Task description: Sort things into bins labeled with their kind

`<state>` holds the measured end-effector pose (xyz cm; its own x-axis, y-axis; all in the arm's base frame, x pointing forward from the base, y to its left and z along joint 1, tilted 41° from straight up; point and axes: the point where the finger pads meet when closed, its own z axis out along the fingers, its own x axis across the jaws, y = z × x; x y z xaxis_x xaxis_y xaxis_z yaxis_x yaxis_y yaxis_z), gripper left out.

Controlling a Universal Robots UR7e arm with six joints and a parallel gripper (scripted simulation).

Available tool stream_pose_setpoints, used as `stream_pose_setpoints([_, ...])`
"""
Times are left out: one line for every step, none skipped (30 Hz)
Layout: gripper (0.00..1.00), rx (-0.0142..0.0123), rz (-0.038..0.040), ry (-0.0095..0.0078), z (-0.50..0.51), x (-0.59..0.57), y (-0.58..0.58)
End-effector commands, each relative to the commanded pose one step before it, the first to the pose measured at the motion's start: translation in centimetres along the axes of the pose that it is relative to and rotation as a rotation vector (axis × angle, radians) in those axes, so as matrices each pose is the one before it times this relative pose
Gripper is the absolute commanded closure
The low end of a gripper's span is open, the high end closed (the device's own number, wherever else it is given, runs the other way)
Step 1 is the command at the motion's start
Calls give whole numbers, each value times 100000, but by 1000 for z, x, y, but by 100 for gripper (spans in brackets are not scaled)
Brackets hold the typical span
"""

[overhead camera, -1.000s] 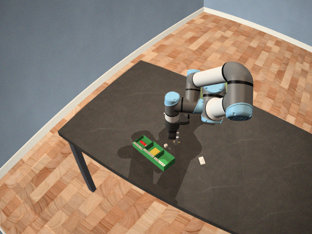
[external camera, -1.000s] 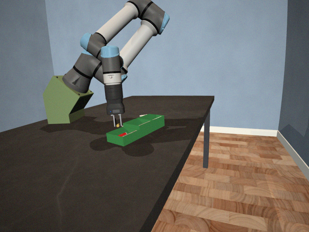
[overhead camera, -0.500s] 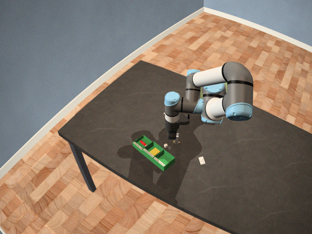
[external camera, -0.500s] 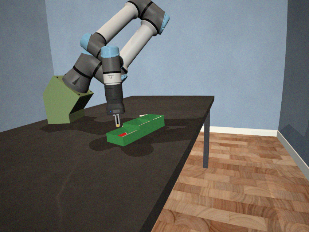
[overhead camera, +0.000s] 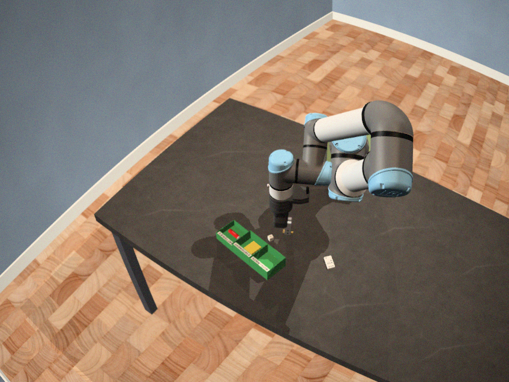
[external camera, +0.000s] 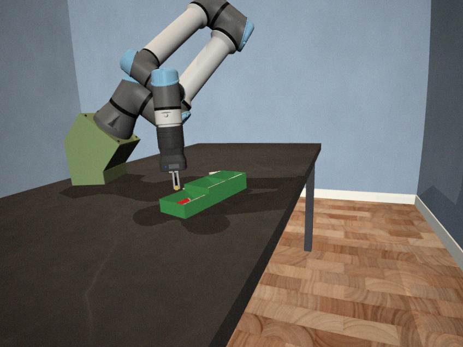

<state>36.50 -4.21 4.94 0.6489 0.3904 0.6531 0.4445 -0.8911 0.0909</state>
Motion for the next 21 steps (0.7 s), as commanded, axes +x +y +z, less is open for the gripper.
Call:
stream_pose_setpoints([100,-74,-54,4,-662,14,29])
stream_pose_setpoints([100,1,0,-1,-331,1,1])
stream_pose_setpoints([100,1,0,0,-338,-1,-1])
stream_pose_setpoints([100,1,0,-1,-333,0,1])
stream_pose_setpoints([100,1,0,-1,-333,0,1])
stream_pose_setpoints([100,1,0,-1,-333,0,1])
stream_pose_setpoints([100,1,0,-1,-333,0,0])
stream_pose_setpoints([100,1,0,-1,-333,0,0])
stream_pose_setpoints([100,0,0,0,0,0,0])
stream_pose_setpoints([100,0,0,0,0,0,0])
stream_pose_setpoints([100,1,0,-1,-334,0,0])
stream_pose_setpoints([100,1,0,-1,-333,0,0])
stream_pose_setpoints([100,1,0,-1,-333,0,0])
stream_pose_setpoints([100,1,0,-1,-333,0,0])
stream_pose_setpoints([100,1,0,-1,-334,0,0])
stream_pose_setpoints([100,1,0,-1,-334,0,0])
stream_pose_setpoints([100,1,0,-1,-334,0,0])
stream_pose_setpoints([100,1,0,-1,-333,0,0])
stream_pose_setpoints([100,0,0,0,-338,-2,-3])
stream_pose_setpoints([100,0,0,-1,4,2,2])
stream_pose_setpoints([100,0,0,0,-1,0,0])
